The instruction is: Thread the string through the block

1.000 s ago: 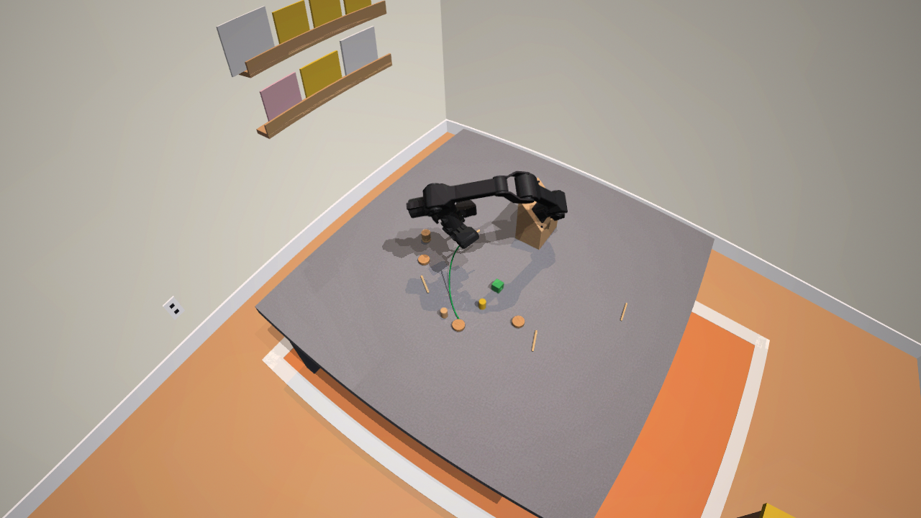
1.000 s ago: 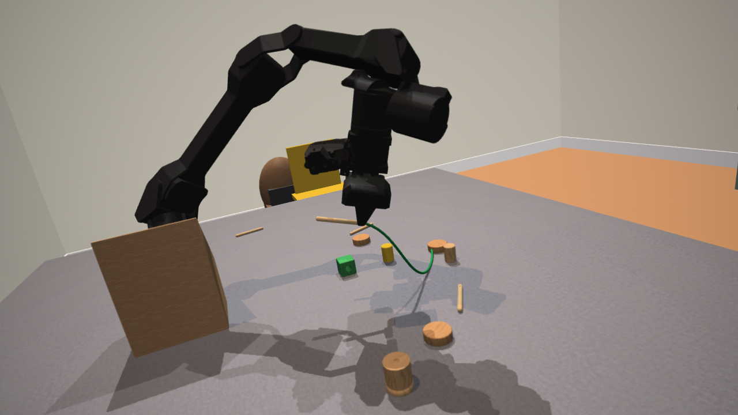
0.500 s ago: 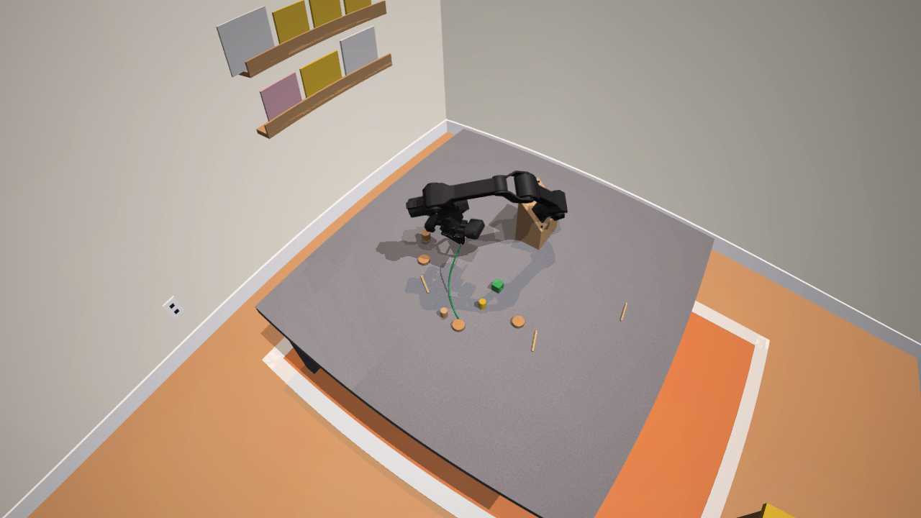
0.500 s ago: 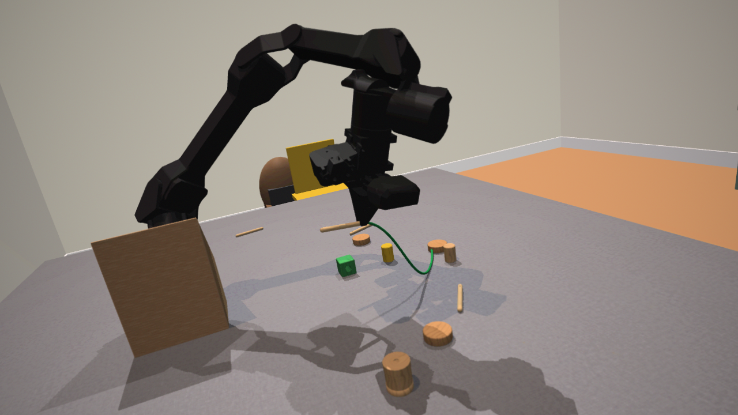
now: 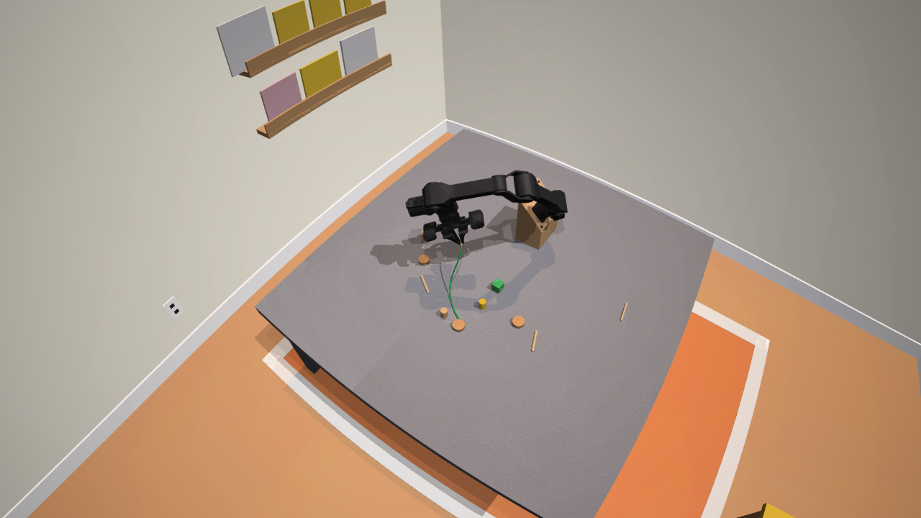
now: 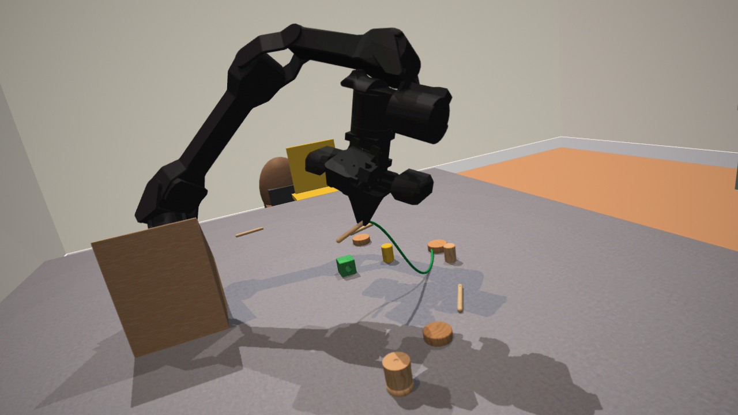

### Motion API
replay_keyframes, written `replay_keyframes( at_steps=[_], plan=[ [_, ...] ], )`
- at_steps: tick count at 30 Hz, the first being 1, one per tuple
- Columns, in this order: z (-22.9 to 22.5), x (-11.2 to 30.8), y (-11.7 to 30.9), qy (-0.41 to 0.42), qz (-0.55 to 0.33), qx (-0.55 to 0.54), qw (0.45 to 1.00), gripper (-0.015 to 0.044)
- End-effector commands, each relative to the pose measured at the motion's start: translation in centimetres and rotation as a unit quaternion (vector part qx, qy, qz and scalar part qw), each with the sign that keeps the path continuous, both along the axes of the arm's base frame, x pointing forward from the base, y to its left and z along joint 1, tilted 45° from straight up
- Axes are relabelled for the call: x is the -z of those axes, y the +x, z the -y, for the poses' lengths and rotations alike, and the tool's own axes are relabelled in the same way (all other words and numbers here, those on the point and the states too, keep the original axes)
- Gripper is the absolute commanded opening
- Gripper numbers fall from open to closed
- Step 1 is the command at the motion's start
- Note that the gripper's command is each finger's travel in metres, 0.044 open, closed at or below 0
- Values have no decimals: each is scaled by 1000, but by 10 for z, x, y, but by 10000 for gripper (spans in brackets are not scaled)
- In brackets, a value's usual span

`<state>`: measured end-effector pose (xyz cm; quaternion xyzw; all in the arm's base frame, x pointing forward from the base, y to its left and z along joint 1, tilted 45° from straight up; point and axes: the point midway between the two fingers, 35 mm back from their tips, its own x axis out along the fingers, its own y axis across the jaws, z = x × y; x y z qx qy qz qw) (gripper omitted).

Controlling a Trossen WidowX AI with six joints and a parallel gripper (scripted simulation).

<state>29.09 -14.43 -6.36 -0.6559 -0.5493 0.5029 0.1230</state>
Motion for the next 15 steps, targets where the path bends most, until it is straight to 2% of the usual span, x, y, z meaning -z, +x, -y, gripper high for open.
replay_keyframes(
  at_steps=[1,15],
  plan=[
    [0,0,0,10,61,-35,998,0],
    [1,1,1,37,265,-154,951,0]
  ],
)
